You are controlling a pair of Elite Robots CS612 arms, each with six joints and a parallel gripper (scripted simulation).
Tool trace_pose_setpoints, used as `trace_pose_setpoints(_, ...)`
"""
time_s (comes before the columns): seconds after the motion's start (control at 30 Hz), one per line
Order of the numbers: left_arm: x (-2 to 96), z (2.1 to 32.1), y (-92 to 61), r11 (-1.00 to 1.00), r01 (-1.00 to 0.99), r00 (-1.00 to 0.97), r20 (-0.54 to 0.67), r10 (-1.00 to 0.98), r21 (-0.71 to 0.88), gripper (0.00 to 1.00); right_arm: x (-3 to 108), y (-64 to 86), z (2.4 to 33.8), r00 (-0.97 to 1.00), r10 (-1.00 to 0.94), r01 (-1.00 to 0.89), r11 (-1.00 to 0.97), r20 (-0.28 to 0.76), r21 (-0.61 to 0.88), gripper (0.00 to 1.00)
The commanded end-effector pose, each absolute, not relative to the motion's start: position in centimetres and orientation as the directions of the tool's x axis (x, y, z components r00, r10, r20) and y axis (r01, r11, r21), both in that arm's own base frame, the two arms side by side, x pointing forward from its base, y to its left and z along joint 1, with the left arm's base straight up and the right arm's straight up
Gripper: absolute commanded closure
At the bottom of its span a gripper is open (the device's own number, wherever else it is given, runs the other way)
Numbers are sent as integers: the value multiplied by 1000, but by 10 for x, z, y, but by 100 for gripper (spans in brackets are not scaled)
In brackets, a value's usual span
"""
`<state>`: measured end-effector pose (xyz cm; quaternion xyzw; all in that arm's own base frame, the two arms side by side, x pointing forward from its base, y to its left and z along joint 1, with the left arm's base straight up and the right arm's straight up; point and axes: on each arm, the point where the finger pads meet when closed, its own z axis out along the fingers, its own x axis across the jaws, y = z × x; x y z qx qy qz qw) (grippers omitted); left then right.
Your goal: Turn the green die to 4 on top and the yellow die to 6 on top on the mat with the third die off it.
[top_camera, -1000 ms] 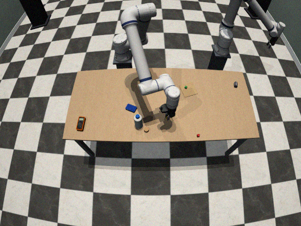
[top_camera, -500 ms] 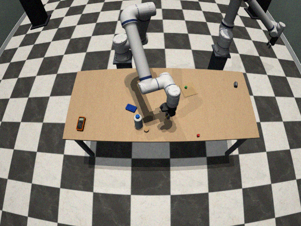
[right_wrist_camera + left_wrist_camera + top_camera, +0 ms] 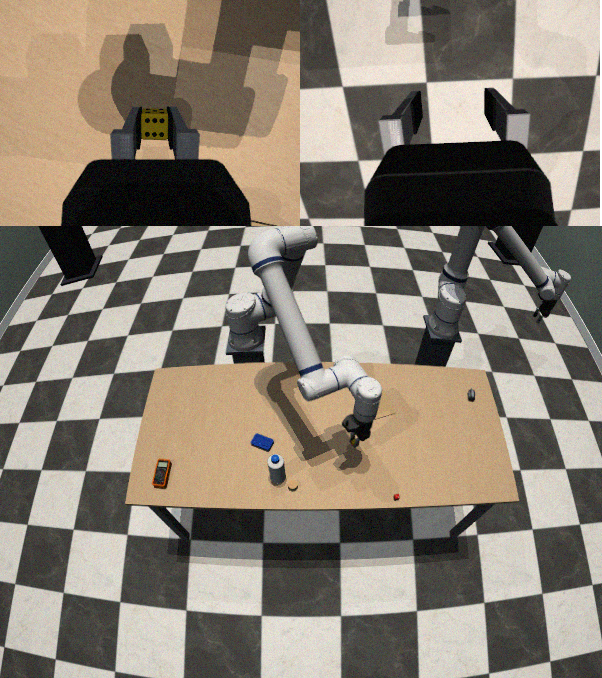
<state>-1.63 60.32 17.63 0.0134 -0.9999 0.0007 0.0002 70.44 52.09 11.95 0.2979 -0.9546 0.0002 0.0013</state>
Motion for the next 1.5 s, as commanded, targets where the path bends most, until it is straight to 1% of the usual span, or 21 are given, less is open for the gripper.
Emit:
trace_pose_setpoints(0.0, -16, 177, 604, 1000, -27, -1000, 0, -27, 0, 0, 674, 549, 122, -793, -609, -609, 793, 0, 0, 60)
trace_pose_setpoints(0.2, -16, 177, 604, 1000, -27, -1000, 0, -27, 0, 0, 629, 584, 122, -748, -664, -664, 748, 0, 0, 60)
trace_pose_setpoints(0.27, -16, 177, 604, 1000, -27, -1000, 0, -27, 0, 0, 629, 584, 122, -748, -664, -664, 748, 0, 0, 60)
trace_pose_setpoints(0.97, -16, 177, 604, 1000, -27, -1000, 0, -27, 0, 0, 464, 677, 124, -566, -824, -824, 566, 0, 0, 60)
trace_pose_setpoints(1.47, -16, 177, 604, 1000, -27, -1000, 0, -27, 0, 0, 456, 680, 124, -557, -830, -830, 557, 0, 0, 60)
